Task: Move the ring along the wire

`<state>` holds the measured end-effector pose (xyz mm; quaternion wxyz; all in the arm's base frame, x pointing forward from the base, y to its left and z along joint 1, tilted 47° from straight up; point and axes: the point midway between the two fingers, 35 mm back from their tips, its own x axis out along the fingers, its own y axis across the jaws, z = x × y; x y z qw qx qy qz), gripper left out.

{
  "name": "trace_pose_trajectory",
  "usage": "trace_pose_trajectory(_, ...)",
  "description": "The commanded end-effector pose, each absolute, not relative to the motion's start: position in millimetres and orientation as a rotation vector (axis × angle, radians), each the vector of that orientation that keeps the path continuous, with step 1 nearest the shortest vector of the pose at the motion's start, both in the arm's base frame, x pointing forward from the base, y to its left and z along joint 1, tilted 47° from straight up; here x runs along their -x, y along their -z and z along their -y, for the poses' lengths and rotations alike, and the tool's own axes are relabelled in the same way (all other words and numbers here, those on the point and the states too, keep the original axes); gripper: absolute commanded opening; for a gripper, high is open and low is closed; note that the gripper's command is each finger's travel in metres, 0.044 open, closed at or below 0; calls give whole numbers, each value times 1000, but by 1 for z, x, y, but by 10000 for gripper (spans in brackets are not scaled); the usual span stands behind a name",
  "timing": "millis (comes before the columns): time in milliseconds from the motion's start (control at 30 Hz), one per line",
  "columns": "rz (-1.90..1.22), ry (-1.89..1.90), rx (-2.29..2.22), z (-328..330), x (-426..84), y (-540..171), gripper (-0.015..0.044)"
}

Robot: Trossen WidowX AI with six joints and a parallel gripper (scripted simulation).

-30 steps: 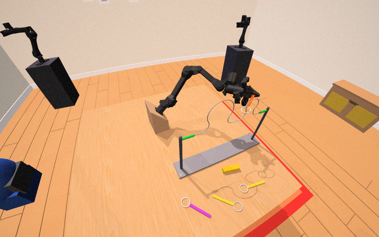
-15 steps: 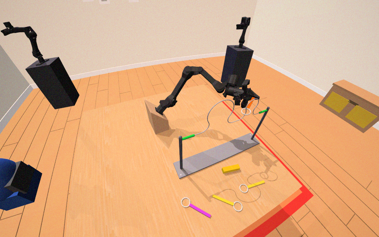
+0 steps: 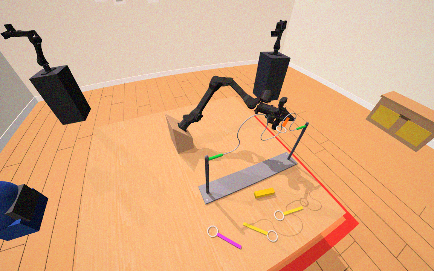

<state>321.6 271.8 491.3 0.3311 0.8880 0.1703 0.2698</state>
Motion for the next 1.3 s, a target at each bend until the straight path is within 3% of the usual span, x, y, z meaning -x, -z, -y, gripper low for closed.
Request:
trace_pose_trajectory(0, -460, -694, -2231, -280, -320, -481, -150)
trace_pose_trajectory(1267, -562, -555, -1286, -311, -310, -345, -150)
